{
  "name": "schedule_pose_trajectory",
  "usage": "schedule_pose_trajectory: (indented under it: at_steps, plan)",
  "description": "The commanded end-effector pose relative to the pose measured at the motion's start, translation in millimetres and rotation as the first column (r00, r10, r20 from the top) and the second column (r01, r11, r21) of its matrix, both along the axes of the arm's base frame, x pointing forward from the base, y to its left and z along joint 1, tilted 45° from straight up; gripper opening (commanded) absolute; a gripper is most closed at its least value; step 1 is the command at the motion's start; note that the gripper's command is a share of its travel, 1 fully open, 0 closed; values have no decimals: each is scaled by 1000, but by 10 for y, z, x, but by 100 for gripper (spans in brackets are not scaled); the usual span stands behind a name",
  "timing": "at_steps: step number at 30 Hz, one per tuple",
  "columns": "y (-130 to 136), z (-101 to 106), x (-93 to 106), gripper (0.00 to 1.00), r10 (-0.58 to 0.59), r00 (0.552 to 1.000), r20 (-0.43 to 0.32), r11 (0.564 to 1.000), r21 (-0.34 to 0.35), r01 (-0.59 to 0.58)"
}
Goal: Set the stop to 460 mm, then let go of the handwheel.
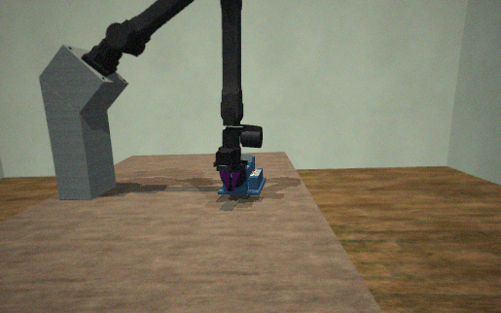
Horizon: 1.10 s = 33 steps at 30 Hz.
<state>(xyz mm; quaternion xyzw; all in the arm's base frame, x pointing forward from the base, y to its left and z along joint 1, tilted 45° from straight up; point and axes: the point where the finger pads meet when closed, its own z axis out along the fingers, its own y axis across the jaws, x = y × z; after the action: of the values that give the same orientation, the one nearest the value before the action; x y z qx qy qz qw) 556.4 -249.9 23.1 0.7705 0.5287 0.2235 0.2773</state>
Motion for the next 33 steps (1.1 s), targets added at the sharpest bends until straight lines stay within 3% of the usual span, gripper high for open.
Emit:
schedule_pose_trajectory:
  at_steps: [1, 7, 15, 24, 33]
  plan:
    - [-49, 230, 293, 6, 3, 998, 64, 1000, -26, -1]
    - [-73, 371, 350, 6, 2, 997, 74, 1000, -30, 0]
    - [-79, 395, 363, 6, 2, 997, 77, 1000, -31, 0]
    - [-103, 692, 421, 6, 4, 995, 101, 999, -42, 0]
    - [-108, 727, 430, 6, 5, 994, 105, 999, -44, 0]
